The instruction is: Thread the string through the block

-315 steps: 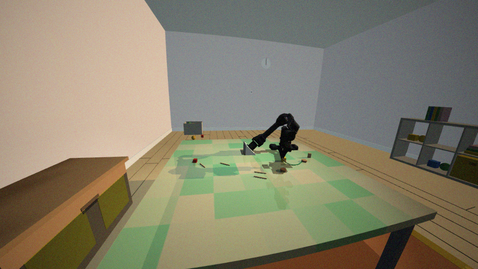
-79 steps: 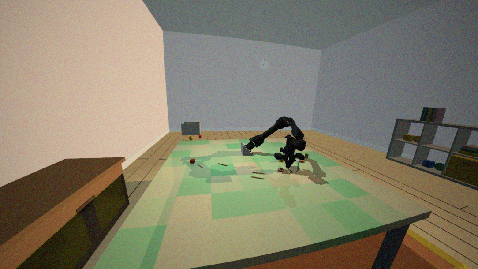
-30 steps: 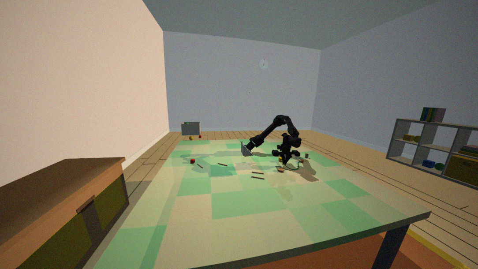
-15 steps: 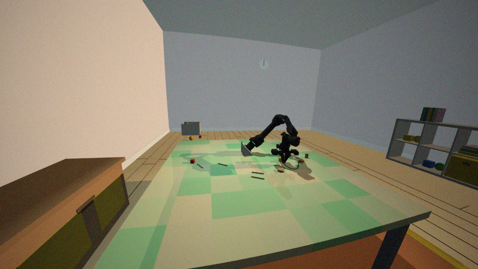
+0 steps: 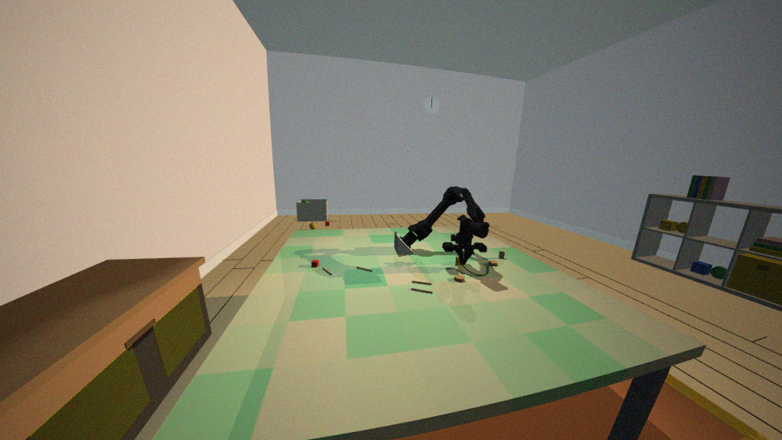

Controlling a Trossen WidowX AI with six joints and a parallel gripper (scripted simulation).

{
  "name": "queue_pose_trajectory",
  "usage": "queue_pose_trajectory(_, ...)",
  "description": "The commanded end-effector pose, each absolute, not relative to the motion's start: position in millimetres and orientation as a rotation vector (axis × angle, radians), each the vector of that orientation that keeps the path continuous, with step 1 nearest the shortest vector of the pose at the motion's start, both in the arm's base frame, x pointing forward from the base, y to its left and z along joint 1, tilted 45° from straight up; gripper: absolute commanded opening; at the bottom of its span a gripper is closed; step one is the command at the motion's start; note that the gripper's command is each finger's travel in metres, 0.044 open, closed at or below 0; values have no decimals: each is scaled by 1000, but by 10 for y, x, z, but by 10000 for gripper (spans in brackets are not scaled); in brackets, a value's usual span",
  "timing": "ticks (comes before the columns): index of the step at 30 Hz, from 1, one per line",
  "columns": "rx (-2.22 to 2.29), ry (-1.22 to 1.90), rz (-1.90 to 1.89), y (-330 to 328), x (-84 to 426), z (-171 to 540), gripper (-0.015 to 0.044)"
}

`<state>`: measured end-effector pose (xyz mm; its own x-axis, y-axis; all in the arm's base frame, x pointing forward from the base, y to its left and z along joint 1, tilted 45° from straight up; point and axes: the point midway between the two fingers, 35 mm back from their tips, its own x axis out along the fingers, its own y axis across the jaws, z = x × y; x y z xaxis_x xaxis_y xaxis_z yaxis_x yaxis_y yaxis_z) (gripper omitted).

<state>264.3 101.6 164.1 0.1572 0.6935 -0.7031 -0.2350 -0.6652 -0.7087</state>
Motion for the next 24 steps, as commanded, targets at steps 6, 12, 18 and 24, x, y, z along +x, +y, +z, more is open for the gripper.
queue_pose_trajectory(6, -1709, -439, 1601, 1048, 2515, 1654, 0)
queue_pose_trajectory(12, -1703, -443, 1605, 1057, 2500, 1650, 26)
queue_pose_trajectory(18, -1703, -443, 1605, 1057, 2500, 1650, 122)
queue_pose_trajectory(24, -1707, -436, 1611, 623, 2433, 2064, 122)
